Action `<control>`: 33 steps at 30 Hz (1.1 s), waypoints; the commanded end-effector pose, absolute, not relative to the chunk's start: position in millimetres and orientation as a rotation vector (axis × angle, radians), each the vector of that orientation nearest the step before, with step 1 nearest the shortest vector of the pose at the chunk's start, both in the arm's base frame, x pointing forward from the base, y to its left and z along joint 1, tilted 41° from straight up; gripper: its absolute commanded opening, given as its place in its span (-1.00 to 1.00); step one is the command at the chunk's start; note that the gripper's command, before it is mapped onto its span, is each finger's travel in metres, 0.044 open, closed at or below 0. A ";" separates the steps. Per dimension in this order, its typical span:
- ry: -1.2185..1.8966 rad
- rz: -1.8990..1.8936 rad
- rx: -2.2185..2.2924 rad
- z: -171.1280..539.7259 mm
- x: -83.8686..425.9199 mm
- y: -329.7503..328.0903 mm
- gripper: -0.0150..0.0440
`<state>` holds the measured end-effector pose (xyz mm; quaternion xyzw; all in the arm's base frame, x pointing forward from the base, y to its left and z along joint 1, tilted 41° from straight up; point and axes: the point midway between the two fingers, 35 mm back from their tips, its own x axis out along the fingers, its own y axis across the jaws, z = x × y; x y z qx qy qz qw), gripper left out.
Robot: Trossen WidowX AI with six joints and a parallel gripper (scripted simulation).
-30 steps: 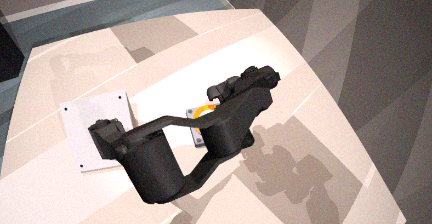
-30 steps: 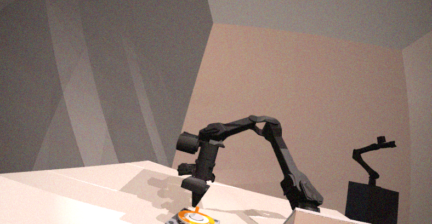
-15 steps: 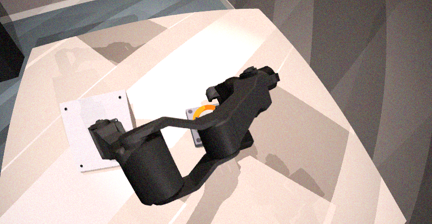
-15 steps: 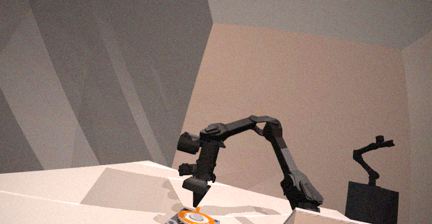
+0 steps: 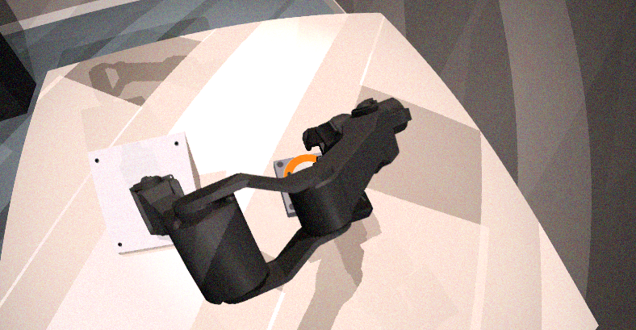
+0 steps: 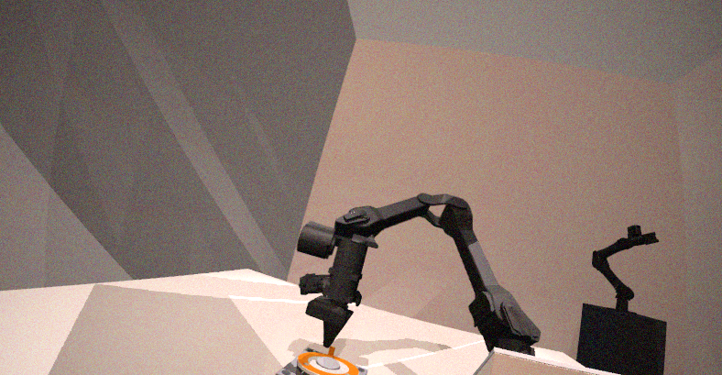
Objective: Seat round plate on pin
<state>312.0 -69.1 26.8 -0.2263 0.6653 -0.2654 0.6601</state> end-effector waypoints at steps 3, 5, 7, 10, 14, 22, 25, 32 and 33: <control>1.528 -0.602 -0.523 24.5 305.0 -71.6 -0.49; 1.528 -0.602 -0.523 24.6 304.8 -71.6 -0.49; 1.528 -0.602 -0.523 24.6 304.6 -71.6 -0.49; 1.528 -0.602 -0.523 24.6 304.4 -71.7 -0.49; 1.528 -0.602 -0.523 24.7 304.1 -71.7 -0.49; 1.528 -0.602 -0.523 24.8 303.3 -71.8 -0.49; 1.528 -0.602 -0.523 24.8 303.0 -71.8 -0.49; 1.528 -0.602 -0.523 25.0 302.2 -71.9 -0.49; 1.528 -0.602 -0.523 25.0 302.1 -71.9 -0.49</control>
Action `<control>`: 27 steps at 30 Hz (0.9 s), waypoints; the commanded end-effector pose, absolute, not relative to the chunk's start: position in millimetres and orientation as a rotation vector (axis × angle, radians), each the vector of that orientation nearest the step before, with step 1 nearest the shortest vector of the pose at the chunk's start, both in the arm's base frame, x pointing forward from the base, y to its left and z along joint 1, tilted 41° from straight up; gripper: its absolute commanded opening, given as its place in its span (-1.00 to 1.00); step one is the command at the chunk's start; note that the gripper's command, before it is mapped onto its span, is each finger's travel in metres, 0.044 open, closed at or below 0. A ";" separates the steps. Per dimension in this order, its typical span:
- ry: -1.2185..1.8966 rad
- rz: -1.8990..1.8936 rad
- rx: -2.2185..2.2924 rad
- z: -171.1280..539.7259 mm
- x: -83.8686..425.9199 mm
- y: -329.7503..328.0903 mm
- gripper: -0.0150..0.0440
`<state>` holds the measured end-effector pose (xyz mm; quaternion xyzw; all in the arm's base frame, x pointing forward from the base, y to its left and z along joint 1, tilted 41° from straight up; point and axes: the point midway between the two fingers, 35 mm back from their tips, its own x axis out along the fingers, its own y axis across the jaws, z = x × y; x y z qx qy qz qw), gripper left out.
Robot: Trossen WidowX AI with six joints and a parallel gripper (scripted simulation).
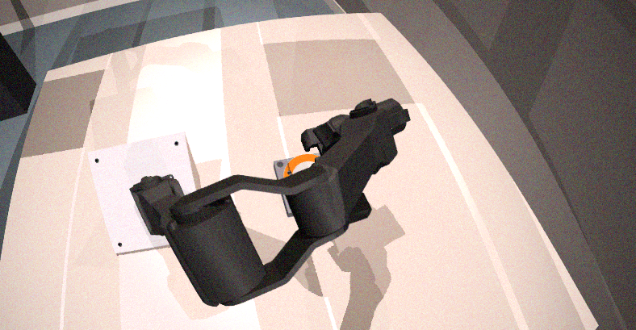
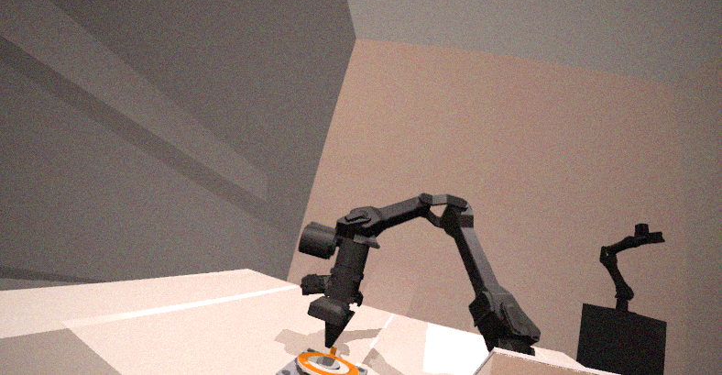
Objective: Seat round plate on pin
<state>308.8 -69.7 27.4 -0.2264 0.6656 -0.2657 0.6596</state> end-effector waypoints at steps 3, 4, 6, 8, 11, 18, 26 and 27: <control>1.528 -0.602 -0.523 25.0 301.7 -72.0 -0.49; 1.528 -0.602 -0.523 25.0 301.6 -72.0 -0.49; 1.528 -0.602 -0.523 25.1 301.3 -72.0 -0.49; 1.528 -0.602 -0.523 25.1 301.1 -72.0 -0.49; 1.528 -0.602 -0.523 25.2 300.7 -72.0 -0.49; 1.528 -0.602 -0.523 25.3 299.8 -72.1 -0.49; 1.528 -0.602 -0.523 25.4 298.8 -72.2 -0.49; 1.528 -0.602 -0.523 25.4 298.7 -72.2 -0.49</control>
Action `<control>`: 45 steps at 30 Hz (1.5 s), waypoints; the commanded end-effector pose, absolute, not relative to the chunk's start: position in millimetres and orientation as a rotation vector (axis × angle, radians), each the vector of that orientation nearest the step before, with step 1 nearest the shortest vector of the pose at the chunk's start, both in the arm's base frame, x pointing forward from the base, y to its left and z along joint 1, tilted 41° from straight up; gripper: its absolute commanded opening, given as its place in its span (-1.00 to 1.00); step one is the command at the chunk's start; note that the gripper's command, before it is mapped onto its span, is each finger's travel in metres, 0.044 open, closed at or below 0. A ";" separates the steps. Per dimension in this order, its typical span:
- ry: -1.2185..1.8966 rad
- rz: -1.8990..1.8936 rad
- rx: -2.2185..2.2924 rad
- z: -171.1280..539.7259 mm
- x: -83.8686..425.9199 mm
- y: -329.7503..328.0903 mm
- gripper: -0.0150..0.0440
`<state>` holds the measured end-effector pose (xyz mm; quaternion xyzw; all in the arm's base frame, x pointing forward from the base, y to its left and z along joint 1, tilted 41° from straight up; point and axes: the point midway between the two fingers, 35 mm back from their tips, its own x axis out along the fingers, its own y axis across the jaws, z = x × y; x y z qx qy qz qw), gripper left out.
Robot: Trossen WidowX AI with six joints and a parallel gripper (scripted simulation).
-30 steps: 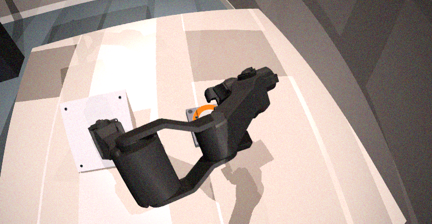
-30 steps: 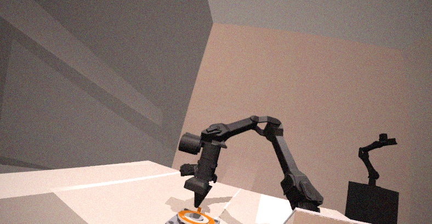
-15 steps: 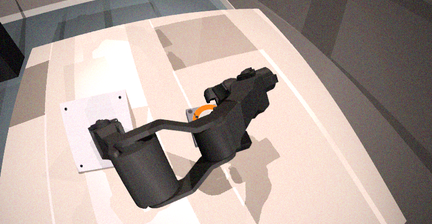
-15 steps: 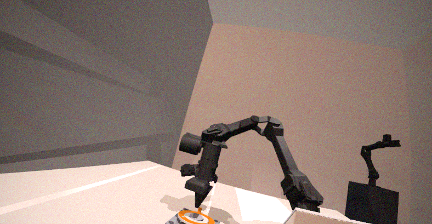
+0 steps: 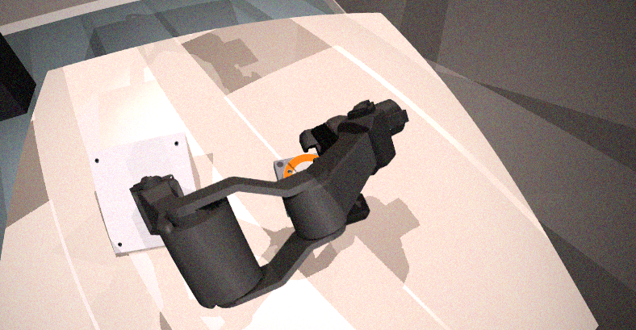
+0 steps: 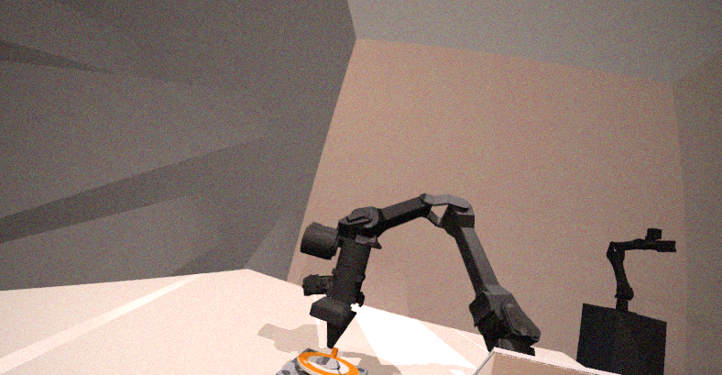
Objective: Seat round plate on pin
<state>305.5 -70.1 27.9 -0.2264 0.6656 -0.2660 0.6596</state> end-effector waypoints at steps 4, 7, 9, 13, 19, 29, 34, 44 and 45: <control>1.528 -0.602 -0.523 25.4 298.3 -72.2 -0.49; 1.528 -0.602 -0.523 25.4 298.1 -72.2 -0.49; 1.528 -0.602 -0.523 25.5 298.0 -72.2 -0.49; 1.528 -0.602 -0.523 25.5 297.6 -72.2 -0.49; 1.528 -0.602 -0.523 25.6 297.0 -72.2 -0.49; 1.529 -0.602 -0.523 25.6 296.1 -72.2 -0.49; 1.529 -0.602 -0.523 25.6 295.6 -72.2 -0.49; 1.529 -0.602 -0.523 25.7 294.9 -72.2 -0.49; 1.529 -0.602 -0.523 25.7 294.8 -72.2 -0.49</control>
